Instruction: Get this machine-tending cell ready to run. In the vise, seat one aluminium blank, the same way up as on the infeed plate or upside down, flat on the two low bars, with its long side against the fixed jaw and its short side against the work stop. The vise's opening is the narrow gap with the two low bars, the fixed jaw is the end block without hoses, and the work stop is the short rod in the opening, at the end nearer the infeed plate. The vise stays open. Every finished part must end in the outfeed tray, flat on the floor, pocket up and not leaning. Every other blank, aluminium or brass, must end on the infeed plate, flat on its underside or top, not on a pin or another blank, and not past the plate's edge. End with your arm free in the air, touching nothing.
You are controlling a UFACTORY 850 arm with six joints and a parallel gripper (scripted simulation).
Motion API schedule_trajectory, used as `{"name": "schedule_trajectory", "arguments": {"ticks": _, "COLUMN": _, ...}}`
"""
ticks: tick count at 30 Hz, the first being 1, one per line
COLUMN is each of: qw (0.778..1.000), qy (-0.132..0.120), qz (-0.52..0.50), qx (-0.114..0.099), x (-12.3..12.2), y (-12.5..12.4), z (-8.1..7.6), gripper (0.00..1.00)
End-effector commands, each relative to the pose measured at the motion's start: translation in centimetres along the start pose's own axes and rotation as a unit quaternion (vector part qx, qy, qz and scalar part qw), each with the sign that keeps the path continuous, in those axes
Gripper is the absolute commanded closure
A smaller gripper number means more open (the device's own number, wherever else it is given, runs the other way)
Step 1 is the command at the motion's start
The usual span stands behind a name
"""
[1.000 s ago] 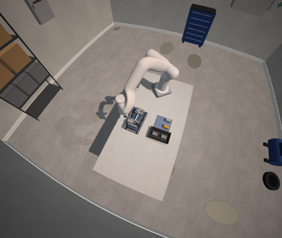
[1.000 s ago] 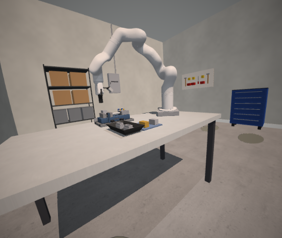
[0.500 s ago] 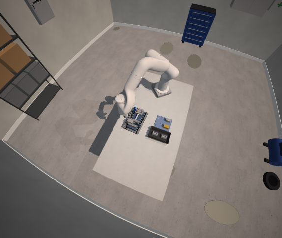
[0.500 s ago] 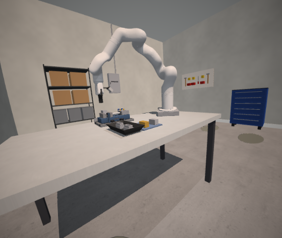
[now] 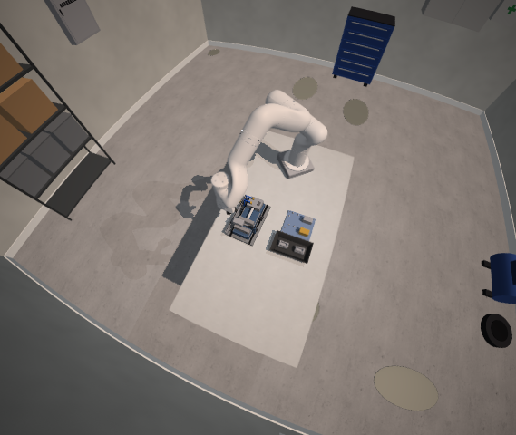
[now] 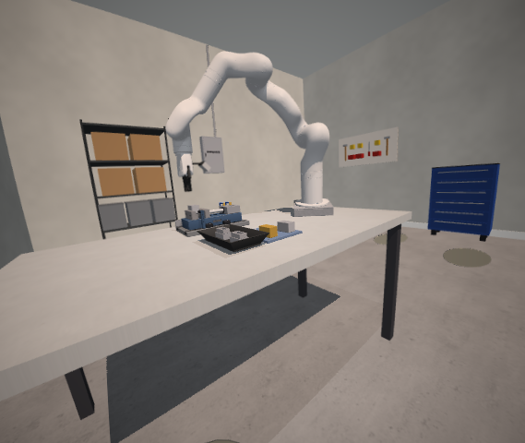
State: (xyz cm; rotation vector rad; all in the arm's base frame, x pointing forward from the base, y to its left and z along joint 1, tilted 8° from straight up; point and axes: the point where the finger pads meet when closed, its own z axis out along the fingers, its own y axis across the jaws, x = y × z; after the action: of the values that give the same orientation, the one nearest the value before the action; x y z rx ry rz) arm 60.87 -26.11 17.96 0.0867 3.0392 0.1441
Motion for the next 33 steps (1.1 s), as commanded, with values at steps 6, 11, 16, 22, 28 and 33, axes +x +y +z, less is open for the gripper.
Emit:
{"name": "schedule_trajectory", "arguments": {"ticks": 6, "qw": 1.000, "qy": -0.001, "qz": 0.000, "qx": 0.000, "x": -0.1, "y": 0.0, "z": 0.0, "gripper": 1.00}}
{"name": "schedule_trajectory", "arguments": {"ticks": 11, "qw": 1.000, "qy": -0.001, "qz": 0.000, "qx": 0.001, "x": -0.1, "y": 0.0, "z": 0.3, "gripper": 1.00}}
{"name": "schedule_trajectory", "arguments": {"ticks": 16, "qw": 1.000, "qy": -0.001, "qz": 0.000, "qx": 0.001, "x": -0.1, "y": 0.0, "z": 0.5, "gripper": 1.00}}
{"name": "schedule_trajectory", "arguments": {"ticks": 22, "qw": 1.000, "qy": -0.001, "qz": 0.000, "qx": 0.001, "x": -0.1, "y": 0.0, "z": 1.4, "gripper": 1.00}}
{"name": "schedule_trajectory", "arguments": {"ticks": 28, "qw": 1.000, "qy": -0.001, "qz": 0.000, "qx": 0.001, "x": -0.1, "y": 0.0, "z": 2.5, "gripper": 1.00}}
{"name": "schedule_trajectory", "arguments": {"ticks": 33, "qw": 1.000, "qy": -0.001, "qz": 0.000, "qx": 0.001, "x": -0.1, "y": 0.0, "z": 3.1, "gripper": 1.00}}
